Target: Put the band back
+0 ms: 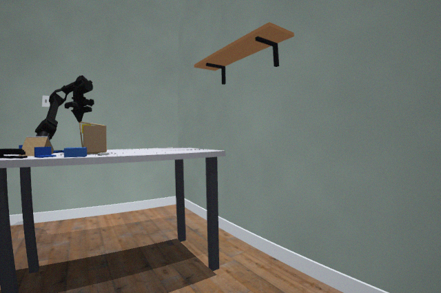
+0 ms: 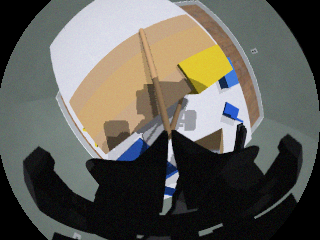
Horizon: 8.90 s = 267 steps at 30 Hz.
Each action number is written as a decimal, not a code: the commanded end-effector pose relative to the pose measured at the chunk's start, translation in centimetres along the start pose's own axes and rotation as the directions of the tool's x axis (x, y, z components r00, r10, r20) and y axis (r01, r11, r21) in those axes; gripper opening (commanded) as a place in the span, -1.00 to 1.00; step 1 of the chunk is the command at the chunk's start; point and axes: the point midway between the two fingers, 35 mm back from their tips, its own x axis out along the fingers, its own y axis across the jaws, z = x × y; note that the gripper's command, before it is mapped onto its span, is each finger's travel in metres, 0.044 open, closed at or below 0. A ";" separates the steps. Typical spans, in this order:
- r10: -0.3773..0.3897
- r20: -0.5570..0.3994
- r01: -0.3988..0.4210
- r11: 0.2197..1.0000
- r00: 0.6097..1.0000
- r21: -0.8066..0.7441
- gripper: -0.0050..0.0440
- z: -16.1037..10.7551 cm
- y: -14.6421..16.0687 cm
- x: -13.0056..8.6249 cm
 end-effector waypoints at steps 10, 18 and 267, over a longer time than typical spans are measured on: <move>-0.015 0.007 0.015 1.000 1.000 0.003 -0.80 -0.7 -0.2 -0.3; -0.022 0.021 0.022 1.000 1.000 0.003 -0.80 -1.0 -0.3 -0.4; 0.044 -0.130 -0.048 0.999 0.991 -0.023 -0.80 12.5 3.0 3.9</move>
